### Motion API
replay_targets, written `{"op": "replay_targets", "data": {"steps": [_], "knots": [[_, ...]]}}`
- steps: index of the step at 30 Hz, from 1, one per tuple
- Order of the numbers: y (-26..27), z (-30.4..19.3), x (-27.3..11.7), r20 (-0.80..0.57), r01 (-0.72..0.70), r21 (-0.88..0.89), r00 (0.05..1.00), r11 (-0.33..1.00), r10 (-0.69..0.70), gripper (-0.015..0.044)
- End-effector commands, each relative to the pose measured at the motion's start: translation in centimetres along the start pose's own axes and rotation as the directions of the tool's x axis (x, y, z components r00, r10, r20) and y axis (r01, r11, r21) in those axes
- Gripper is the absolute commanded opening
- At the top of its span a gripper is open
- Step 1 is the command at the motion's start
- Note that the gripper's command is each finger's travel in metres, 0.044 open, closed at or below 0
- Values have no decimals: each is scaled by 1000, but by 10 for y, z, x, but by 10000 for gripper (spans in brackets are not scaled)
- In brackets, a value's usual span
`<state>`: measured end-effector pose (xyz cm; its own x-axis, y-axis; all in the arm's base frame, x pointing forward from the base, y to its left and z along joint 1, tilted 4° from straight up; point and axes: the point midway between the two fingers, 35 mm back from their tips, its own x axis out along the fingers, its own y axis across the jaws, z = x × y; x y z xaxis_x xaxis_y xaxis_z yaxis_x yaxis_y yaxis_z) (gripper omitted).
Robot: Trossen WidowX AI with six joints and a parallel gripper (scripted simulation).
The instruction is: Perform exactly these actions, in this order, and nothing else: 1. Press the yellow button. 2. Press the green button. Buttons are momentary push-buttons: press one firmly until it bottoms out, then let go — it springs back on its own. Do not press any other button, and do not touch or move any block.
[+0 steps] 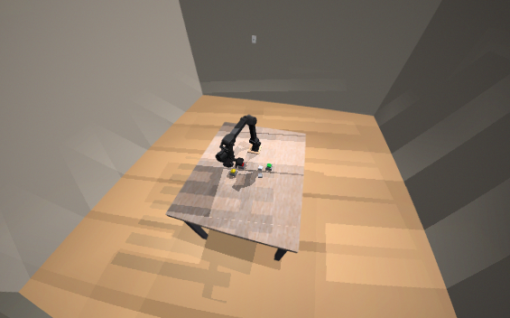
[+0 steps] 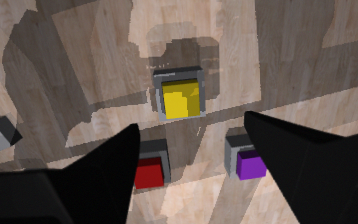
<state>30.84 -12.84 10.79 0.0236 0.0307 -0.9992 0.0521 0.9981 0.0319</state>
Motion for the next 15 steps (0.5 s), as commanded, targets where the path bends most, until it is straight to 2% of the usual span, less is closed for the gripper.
{"op": "replay_targets", "data": {"steps": [1, 7, 15], "knots": [[2, -3, 26, -20, -13, -3, 1000, 1000, 13, 164], [2, -3, 26, -20, -13, -3, 1000, 1000, 13, 20], [2, -3, 26, -20, -13, -3, 1000, 1000, 13, 20]]}}
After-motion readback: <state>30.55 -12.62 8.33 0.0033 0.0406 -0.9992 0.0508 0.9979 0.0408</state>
